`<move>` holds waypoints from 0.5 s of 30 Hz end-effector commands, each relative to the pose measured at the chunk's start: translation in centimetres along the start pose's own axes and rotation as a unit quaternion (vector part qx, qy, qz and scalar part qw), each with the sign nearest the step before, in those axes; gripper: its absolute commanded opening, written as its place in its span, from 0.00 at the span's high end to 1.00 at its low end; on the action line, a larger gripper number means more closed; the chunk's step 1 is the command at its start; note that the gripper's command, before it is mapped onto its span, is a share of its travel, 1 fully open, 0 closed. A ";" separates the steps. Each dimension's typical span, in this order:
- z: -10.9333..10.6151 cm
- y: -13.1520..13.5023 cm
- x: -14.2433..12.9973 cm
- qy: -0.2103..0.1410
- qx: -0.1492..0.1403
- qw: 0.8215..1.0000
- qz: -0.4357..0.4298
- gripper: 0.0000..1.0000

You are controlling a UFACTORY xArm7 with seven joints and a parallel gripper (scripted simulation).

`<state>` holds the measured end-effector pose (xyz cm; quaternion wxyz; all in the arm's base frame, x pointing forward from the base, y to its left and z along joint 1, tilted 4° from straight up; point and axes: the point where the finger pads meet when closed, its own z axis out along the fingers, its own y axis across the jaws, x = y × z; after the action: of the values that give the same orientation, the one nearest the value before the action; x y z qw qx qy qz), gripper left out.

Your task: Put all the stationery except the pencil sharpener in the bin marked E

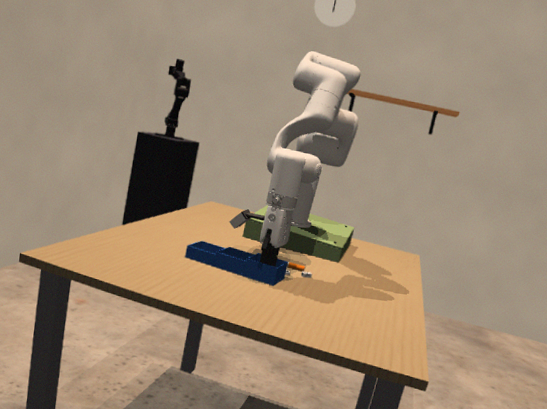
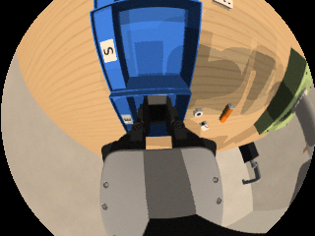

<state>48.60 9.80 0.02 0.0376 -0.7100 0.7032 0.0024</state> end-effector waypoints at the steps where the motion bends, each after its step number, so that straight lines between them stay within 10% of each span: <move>1: -0.1 -0.2 0.0 0.000 0.002 1.000 0.000 1.00; 3: -0.1 -0.1 0.0 0.000 0.002 1.000 0.000 1.00; 4: -0.1 -0.1 0.0 0.000 0.002 1.000 0.000 0.71; 15: -0.1 -0.1 0.0 0.000 0.002 1.000 0.000 0.71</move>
<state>48.58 9.79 -0.01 0.0375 -0.7100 0.7032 0.0025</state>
